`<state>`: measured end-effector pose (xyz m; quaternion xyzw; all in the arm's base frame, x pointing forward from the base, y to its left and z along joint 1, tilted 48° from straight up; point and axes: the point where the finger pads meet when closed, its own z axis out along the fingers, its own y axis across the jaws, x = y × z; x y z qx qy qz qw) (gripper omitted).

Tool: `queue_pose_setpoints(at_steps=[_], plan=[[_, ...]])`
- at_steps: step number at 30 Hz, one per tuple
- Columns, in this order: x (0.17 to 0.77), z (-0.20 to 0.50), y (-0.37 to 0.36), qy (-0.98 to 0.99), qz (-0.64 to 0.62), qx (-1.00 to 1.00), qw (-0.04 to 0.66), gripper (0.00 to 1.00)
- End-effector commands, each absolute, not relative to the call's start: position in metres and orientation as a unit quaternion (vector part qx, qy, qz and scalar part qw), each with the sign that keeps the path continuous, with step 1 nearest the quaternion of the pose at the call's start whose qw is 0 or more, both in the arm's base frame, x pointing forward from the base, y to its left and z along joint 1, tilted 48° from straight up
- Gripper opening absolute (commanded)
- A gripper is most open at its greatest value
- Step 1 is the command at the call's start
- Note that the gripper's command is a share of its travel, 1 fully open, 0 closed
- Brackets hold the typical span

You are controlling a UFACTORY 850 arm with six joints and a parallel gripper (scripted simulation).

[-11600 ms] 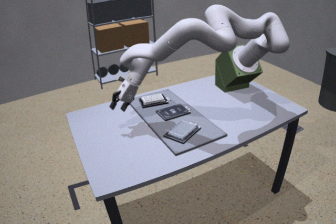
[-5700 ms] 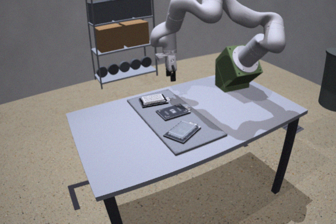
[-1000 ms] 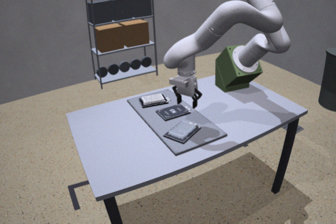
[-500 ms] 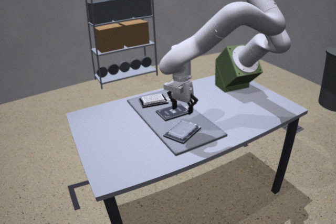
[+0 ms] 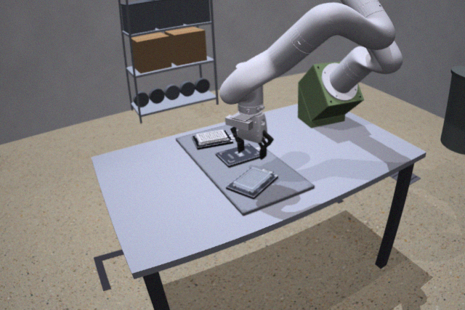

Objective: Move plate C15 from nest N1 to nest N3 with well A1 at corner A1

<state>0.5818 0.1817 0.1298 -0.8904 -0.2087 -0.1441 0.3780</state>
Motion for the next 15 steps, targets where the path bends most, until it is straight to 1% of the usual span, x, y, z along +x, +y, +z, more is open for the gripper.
queue_pose_setpoints(at_steps=[1,15], plan=[[0.583,0.128,0.184,-0.209,-0.145,-0.89,0.378,1.0],[0.585,0.115,0.198,-0.209,-0.145,-0.89,0.378,1.0]])
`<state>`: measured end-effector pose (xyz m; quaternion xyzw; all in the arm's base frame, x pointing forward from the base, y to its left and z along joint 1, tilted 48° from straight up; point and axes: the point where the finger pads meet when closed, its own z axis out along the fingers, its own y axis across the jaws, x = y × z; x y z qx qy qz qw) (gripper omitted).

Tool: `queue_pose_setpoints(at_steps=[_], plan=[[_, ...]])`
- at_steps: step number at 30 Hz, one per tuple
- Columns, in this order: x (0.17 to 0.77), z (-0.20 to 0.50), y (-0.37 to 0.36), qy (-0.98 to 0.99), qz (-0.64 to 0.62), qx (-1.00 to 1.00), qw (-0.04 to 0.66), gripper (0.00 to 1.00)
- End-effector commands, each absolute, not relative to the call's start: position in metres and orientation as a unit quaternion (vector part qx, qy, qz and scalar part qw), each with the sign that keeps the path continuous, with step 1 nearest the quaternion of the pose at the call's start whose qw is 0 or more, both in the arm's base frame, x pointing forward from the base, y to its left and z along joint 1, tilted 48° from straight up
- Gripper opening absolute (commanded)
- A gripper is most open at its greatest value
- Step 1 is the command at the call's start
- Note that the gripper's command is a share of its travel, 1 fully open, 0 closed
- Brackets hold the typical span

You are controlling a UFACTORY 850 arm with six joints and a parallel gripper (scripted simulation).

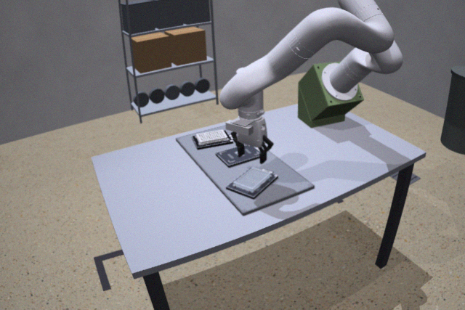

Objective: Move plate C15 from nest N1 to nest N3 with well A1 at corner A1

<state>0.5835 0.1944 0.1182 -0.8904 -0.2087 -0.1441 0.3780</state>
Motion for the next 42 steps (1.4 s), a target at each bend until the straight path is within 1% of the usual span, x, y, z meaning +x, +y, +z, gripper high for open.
queue_pose_setpoints(at_steps=[1,42], plan=[[0.585,0.114,0.2,-0.209,-0.145,-0.89,0.378,1.0],[0.591,0.075,0.241,-0.209,-0.145,-0.89,0.378,1.0]])
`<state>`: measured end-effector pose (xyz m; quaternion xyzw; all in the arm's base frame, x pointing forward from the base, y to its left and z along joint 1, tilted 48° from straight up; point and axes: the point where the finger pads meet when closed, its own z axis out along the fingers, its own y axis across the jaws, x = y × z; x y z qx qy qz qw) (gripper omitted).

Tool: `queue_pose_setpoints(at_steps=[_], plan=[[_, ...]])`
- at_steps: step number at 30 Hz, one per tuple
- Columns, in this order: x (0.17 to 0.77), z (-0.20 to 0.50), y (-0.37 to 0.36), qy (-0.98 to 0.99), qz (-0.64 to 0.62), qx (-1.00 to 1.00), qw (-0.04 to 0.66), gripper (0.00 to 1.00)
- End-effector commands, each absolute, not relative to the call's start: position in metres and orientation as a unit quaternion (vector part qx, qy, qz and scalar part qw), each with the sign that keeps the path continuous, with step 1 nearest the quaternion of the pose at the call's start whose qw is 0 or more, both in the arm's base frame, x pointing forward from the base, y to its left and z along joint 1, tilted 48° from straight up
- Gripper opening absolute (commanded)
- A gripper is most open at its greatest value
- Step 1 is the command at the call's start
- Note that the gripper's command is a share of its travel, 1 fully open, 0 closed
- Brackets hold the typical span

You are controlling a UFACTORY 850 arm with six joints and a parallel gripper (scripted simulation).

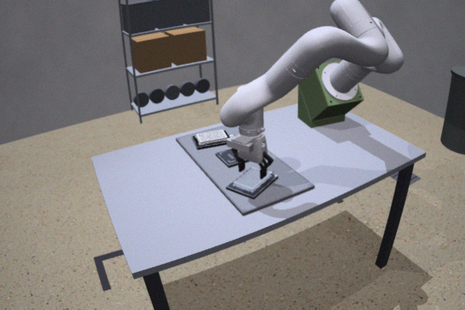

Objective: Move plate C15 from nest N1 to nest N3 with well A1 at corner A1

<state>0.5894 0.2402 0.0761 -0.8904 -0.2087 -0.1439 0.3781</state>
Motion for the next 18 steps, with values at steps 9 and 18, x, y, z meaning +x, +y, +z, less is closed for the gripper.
queue_pose_setpoints(at_steps=[9,18], plan=[[0.5905,0.0753,0.2413,-0.209,-0.145,-0.89,0.378,1.0],[0.5909,0.0727,0.2442,-0.209,-0.145,-0.89,0.378,1.0]])
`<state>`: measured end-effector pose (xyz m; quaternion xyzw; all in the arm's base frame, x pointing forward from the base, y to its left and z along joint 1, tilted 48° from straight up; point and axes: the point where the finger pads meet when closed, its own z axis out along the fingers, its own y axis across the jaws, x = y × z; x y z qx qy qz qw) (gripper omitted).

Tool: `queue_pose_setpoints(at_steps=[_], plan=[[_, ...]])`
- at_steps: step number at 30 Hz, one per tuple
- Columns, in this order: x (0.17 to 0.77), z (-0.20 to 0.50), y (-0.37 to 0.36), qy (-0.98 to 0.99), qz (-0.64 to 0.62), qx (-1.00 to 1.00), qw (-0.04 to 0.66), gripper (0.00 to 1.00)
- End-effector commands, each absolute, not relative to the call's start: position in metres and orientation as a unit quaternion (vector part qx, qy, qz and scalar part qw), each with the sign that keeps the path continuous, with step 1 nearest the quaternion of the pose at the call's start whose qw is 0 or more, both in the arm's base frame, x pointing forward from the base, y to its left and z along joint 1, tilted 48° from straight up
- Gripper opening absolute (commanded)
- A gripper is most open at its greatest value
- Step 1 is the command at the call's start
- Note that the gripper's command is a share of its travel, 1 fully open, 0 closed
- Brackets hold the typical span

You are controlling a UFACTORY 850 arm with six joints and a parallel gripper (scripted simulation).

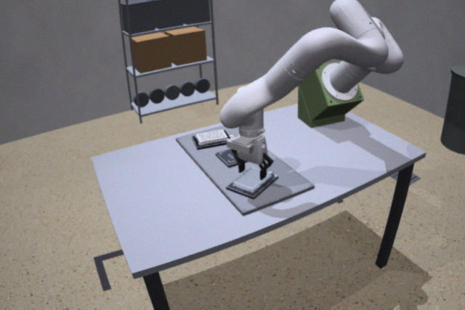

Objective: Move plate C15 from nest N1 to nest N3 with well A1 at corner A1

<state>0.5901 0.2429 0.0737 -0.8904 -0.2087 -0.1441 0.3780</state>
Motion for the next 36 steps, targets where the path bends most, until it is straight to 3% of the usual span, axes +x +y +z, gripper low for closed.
queue_pose_setpoints(at_steps=[1,36], plan=[[0.591,0.073,0.244,-0.209,-0.145,-0.89,0.378,1.0],[0.593,0.062,0.256,-0.209,-0.145,-0.89,0.378,1.0]])
